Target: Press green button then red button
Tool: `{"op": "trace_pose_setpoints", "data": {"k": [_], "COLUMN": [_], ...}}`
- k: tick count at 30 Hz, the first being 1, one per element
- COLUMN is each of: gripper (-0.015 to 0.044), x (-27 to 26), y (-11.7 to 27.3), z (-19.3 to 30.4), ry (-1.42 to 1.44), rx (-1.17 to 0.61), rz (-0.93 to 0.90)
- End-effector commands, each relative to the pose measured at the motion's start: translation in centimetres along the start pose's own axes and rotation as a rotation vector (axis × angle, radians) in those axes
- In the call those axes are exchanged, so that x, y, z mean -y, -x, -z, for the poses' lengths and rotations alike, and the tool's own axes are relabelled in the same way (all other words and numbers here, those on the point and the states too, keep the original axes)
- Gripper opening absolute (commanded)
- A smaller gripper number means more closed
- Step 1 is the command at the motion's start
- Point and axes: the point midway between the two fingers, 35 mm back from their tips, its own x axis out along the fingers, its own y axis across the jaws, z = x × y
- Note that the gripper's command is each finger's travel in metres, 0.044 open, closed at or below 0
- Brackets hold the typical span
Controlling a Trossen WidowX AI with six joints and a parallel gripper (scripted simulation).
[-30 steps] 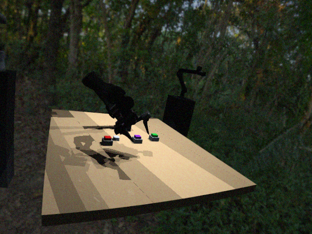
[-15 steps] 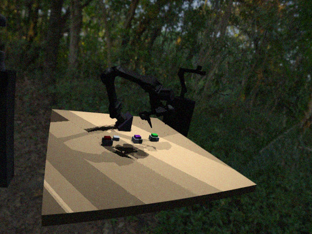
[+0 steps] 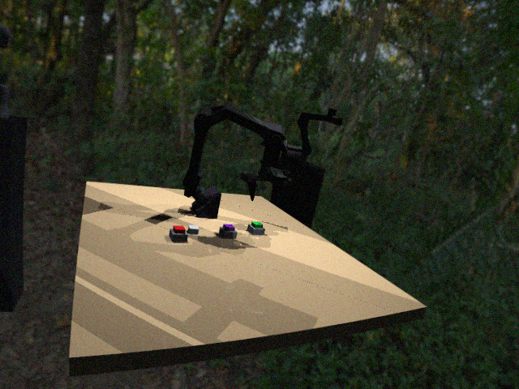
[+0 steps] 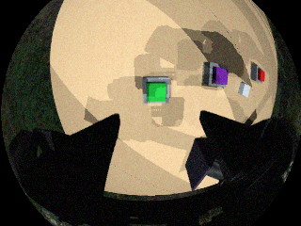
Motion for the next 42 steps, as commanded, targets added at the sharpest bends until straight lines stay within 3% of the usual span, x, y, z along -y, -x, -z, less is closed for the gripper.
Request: {"op": "trace_pose_setpoints", "data": {"k": [1,4,13,42], "gripper": [0.0321,0.0242,0.002,0.002], "x": [-0.1,0.1,0.1,0.2], "y": [-2.2,-5.8,-6.1,-9.1], "z": [-0.2,-0.1,-0.1,-0.1], "ry": [-0.011,-0.012,-0.012,-0.012], "rx": [0.003,0.003,0.003,0.004], "rz": [0.012,0.014,0.014,0.015]}}
